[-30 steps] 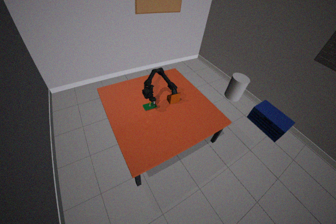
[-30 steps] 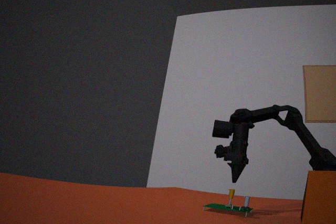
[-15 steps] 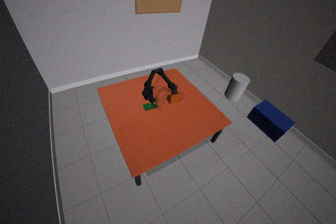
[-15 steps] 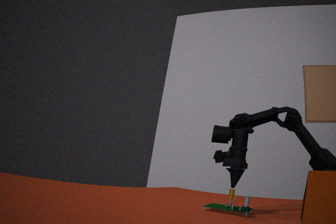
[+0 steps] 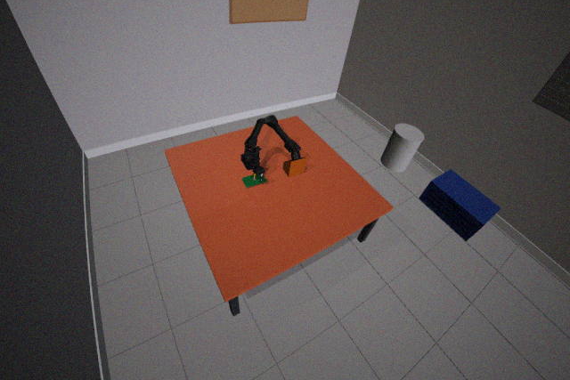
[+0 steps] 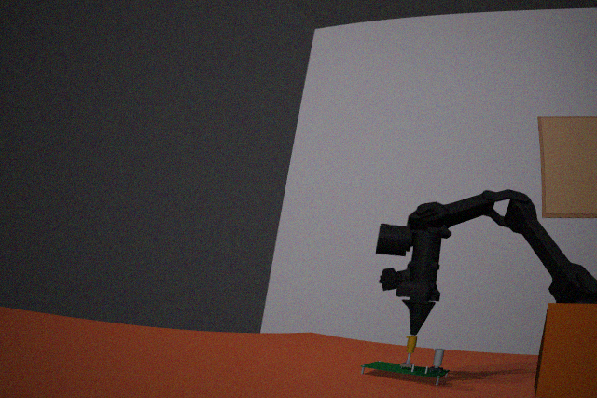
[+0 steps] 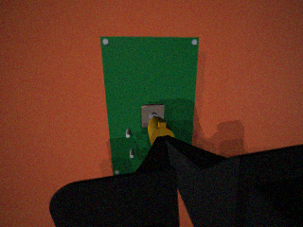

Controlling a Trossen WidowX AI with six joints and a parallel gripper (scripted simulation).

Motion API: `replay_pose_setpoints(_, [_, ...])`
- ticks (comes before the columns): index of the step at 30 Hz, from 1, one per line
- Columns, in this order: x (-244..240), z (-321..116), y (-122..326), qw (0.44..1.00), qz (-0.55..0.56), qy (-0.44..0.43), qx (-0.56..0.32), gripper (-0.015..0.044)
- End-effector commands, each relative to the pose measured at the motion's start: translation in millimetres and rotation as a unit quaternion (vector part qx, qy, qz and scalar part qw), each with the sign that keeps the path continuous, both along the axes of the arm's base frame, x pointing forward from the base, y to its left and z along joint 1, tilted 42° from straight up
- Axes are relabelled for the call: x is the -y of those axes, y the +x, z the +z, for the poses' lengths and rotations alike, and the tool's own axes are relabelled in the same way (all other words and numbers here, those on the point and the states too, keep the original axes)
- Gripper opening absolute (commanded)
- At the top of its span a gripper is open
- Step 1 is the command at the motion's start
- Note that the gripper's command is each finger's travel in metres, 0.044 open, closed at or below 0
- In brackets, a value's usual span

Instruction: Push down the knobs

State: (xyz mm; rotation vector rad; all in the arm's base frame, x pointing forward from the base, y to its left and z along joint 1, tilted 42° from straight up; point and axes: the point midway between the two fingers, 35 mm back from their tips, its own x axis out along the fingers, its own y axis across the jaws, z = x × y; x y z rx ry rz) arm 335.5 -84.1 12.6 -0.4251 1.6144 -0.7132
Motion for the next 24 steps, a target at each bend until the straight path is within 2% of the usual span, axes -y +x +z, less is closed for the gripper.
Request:
replay_pose_setpoints(1, [1.0, -0.6, 0.0, 1.0, 0.003, -0.002, -0.001, 0.0])
replay_pose_setpoints(24, [2.5, -2.4, -0.4, 1.0, 0.003, -0.002, -0.001, 0.0])
